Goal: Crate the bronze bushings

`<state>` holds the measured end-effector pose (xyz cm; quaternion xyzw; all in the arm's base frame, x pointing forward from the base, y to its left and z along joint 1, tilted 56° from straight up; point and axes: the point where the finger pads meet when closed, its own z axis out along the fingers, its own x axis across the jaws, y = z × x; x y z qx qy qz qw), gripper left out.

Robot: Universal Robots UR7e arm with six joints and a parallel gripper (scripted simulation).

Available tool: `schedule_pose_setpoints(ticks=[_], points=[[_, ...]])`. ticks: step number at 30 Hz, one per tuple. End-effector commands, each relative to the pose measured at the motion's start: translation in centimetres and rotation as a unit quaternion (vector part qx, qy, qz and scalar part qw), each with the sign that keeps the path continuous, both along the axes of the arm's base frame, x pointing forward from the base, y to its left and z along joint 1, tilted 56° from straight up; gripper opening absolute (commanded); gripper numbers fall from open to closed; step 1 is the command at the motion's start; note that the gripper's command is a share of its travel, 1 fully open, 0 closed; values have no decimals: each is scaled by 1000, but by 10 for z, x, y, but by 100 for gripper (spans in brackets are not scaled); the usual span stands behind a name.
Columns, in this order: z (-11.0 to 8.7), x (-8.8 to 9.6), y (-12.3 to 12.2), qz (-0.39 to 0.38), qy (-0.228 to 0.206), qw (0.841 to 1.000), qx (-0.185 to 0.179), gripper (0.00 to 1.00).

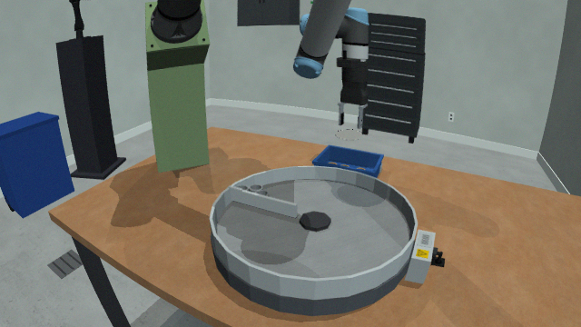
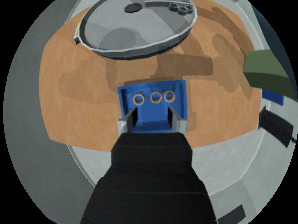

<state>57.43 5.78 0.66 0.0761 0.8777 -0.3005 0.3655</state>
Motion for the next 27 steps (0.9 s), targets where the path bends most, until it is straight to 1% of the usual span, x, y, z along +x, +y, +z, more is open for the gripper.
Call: schedule_pose_setpoints(ticks=[1, 8, 10, 13, 25, 27], points=[[1, 0, 1, -16, -13, 1000, 15, 100], [1, 0, 1, -16, -13, 1000, 15, 100], [2, -1, 1, -41, -40, 997, 42, 100], [3, -2, 2, -80, -81, 990, 84, 100], [3, -2, 2, -80, -81, 990, 84, 100], [3, -2, 3, -104, -108, 982, 111, 100]])
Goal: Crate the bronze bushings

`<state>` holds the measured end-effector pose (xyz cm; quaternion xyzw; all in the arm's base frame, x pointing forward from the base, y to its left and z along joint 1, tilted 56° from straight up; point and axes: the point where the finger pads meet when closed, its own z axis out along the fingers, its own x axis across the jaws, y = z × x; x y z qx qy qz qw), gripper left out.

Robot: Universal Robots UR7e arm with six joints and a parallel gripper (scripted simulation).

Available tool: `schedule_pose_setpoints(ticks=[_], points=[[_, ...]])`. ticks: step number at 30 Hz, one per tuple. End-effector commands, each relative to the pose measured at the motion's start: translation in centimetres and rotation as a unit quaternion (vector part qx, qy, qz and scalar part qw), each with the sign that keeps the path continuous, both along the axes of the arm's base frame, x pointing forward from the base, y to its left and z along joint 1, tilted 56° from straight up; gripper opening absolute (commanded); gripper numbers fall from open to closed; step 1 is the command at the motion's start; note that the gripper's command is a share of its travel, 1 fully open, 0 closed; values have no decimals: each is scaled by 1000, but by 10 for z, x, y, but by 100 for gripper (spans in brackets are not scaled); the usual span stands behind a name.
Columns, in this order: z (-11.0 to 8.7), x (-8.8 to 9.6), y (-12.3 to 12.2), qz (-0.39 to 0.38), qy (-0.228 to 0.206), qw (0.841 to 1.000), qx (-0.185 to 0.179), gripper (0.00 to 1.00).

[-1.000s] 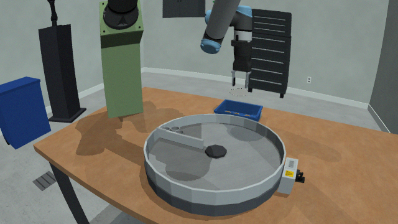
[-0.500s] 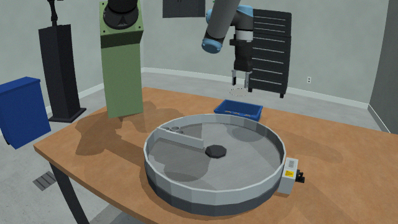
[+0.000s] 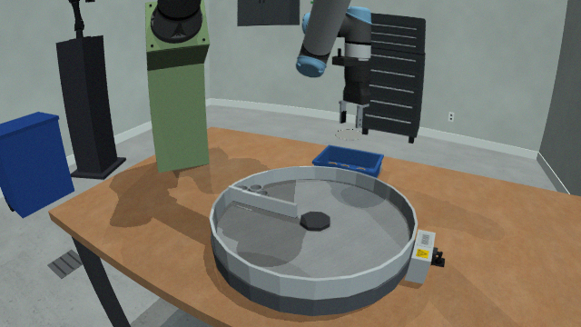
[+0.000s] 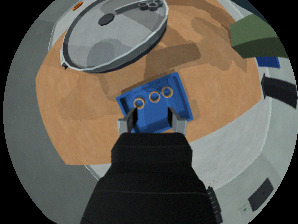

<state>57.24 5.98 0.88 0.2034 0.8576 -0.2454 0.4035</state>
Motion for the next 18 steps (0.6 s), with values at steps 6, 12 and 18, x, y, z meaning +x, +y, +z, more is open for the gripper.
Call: schedule_pose_setpoints(ticks=[6, 12, 18], points=[[2, -1, 2, -62, -67, 994, 67, 100], [2, -1, 2, -62, -67, 994, 67, 100], [2, -1, 2, -44, -48, 997, 48, 100]])
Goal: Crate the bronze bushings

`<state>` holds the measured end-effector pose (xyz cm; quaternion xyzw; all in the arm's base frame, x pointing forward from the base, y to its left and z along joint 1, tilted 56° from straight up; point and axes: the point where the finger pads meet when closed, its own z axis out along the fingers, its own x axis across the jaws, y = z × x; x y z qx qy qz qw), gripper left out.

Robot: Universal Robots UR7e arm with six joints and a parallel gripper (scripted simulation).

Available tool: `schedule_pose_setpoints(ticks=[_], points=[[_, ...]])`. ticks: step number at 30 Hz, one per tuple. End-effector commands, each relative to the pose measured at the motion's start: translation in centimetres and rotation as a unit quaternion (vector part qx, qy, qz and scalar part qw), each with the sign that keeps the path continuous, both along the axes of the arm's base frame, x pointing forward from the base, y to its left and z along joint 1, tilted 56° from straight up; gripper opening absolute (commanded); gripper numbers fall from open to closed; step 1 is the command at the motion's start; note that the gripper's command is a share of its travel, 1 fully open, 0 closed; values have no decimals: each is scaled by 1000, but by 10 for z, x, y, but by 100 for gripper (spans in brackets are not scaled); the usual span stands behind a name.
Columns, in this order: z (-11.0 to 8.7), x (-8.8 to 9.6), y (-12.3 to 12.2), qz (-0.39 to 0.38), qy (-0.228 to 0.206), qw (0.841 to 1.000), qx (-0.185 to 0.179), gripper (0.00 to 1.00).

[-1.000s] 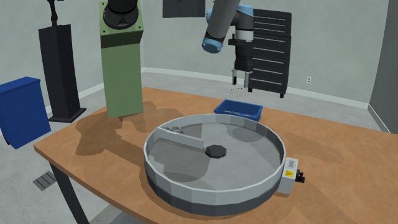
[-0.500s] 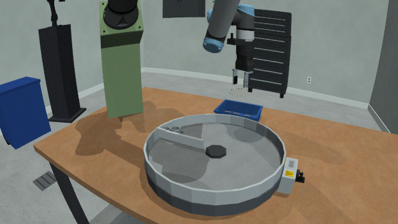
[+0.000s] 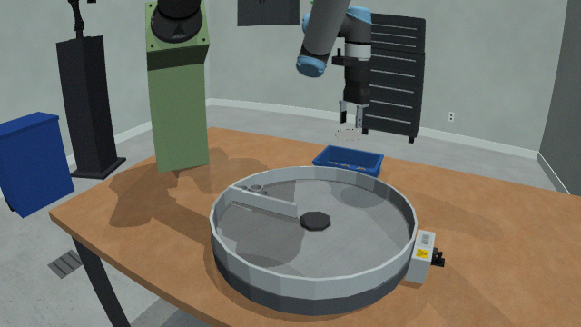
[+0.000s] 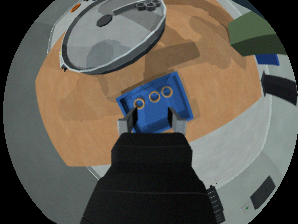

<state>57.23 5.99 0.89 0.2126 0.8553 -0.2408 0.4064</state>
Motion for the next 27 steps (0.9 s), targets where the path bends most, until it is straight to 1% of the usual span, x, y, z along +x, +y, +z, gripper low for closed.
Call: schedule_pose_setpoints(ticks=[1, 2, 14, 15, 19, 27], points=[[2, -1, 2, -51, -55, 996, 55, 100], [2, -2, 2, -64, -69, 993, 70, 100], [2, -2, 2, -64, -69, 993, 70, 100], [1, 0, 1, -12, -14, 1000, 14, 100], [2, -1, 2, -65, -69, 993, 70, 100], [2, -1, 2, -65, -69, 993, 70, 100]])
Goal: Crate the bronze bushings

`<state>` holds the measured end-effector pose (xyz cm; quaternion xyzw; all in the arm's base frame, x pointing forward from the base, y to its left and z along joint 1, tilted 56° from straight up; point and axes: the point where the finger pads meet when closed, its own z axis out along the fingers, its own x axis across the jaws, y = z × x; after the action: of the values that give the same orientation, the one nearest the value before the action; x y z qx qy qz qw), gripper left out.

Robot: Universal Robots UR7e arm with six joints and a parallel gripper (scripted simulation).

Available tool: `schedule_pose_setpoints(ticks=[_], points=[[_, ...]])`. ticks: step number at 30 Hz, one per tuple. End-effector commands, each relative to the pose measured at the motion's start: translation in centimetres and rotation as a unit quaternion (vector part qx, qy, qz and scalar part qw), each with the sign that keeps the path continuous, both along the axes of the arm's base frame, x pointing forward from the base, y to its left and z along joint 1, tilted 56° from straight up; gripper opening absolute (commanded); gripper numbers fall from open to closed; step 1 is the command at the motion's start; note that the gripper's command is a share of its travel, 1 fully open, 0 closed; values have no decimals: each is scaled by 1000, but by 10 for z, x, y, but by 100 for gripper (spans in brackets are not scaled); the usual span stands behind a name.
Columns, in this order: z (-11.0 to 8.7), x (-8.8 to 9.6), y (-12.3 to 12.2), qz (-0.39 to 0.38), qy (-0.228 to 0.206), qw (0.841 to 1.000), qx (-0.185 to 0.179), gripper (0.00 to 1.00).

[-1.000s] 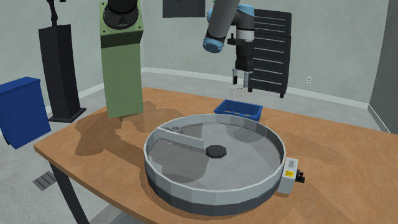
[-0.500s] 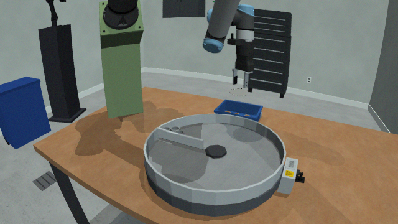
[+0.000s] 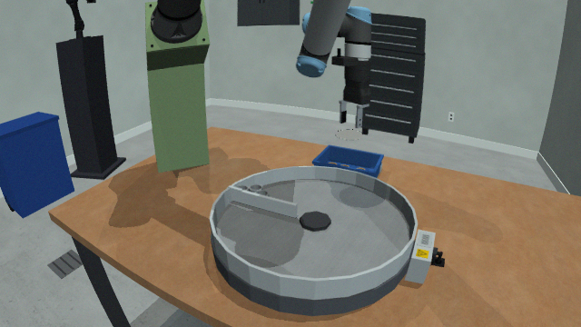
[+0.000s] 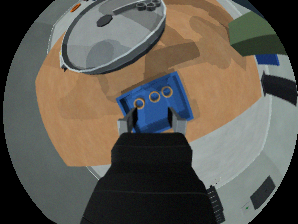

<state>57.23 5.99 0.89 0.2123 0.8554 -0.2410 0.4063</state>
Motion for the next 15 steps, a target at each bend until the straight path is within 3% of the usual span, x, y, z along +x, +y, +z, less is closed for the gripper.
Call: schedule_pose_setpoints(ticks=[1, 4, 5, 9, 15], points=[[2, -2, 2, -65, -69, 993, 70, 100], [2, -2, 2, -65, -69, 993, 70, 100], [1, 0, 1, -13, -14, 1000, 14, 100], [2, -2, 2, -65, -70, 993, 71, 100], [2, -2, 2, -65, -70, 993, 71, 100]])
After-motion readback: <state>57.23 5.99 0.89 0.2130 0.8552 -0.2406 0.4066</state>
